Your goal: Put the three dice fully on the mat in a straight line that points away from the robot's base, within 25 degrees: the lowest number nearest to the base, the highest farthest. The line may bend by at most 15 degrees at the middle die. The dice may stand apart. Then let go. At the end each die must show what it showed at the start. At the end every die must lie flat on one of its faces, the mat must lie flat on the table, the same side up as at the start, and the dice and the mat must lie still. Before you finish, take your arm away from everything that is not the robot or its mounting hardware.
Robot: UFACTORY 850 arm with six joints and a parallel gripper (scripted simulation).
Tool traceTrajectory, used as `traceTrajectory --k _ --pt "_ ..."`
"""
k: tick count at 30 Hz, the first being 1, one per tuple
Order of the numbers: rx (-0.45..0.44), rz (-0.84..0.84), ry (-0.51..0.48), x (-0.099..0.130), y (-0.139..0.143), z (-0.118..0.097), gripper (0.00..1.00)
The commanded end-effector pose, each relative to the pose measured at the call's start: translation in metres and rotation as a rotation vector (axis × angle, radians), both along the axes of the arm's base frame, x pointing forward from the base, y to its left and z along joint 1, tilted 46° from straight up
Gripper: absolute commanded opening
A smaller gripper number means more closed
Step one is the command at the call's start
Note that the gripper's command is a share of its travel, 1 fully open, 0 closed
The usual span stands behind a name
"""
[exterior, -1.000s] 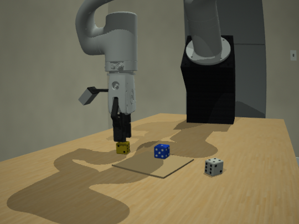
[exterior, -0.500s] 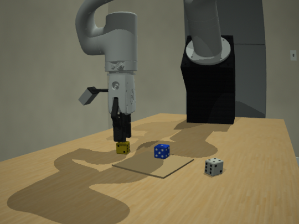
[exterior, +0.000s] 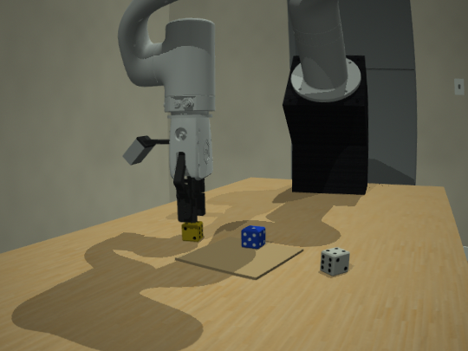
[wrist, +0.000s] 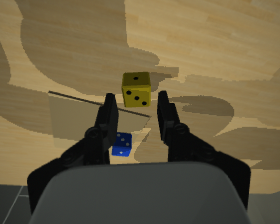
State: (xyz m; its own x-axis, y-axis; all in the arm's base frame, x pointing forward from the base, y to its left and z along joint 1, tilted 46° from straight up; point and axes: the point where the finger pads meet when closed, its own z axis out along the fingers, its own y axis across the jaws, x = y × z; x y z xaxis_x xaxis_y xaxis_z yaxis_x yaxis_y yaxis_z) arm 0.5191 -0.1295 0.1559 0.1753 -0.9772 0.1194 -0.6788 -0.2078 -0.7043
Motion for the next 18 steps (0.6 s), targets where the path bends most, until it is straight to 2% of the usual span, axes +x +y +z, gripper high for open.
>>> traceTrajectory --k 1,18 --pt "0.0 0.0 0.0 0.0 -0.0002 0.0003 0.47" --pt "0.0 0.0 0.0 0.0076 0.0003 -0.0072 0.47"
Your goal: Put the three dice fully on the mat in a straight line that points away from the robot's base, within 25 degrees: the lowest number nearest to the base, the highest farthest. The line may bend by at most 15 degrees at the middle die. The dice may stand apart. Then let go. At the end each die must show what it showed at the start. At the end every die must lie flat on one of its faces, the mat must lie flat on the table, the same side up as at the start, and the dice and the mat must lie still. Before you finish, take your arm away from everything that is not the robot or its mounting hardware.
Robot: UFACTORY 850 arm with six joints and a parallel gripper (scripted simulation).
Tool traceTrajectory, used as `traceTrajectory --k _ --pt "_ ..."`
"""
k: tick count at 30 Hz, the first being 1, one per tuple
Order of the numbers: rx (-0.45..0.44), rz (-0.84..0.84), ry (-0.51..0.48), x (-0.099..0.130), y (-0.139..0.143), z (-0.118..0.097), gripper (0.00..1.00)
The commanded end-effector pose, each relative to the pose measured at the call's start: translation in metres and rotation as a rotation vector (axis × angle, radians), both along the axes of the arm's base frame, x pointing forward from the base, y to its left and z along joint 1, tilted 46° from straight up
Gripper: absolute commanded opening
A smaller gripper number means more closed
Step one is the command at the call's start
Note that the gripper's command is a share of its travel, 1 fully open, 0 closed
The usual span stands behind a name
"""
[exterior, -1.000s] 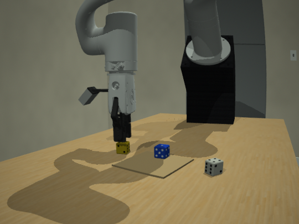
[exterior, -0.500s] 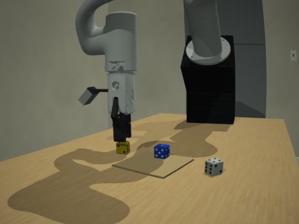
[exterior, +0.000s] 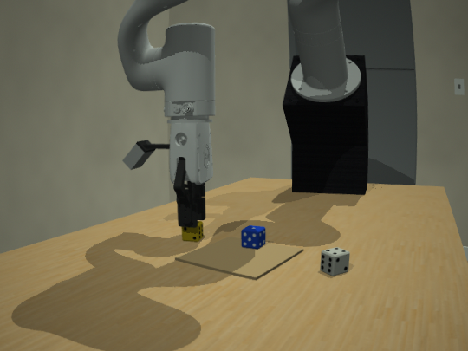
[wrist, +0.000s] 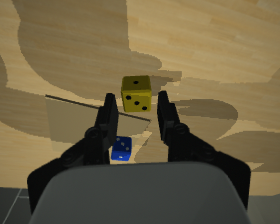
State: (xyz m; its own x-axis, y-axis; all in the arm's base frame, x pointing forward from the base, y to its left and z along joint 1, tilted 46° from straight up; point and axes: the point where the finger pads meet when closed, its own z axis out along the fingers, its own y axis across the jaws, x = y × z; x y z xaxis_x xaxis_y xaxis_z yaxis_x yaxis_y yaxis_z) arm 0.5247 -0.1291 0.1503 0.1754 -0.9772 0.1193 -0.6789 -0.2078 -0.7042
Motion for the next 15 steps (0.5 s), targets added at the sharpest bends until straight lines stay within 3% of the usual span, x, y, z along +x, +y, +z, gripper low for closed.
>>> traceTrajectory --k 1,15 --pt "0.0 0.0 -0.001 0.003 0.0 -0.003 0.47" --pt "0.0 0.0 -0.001 0.019 0.001 -0.018 0.47"
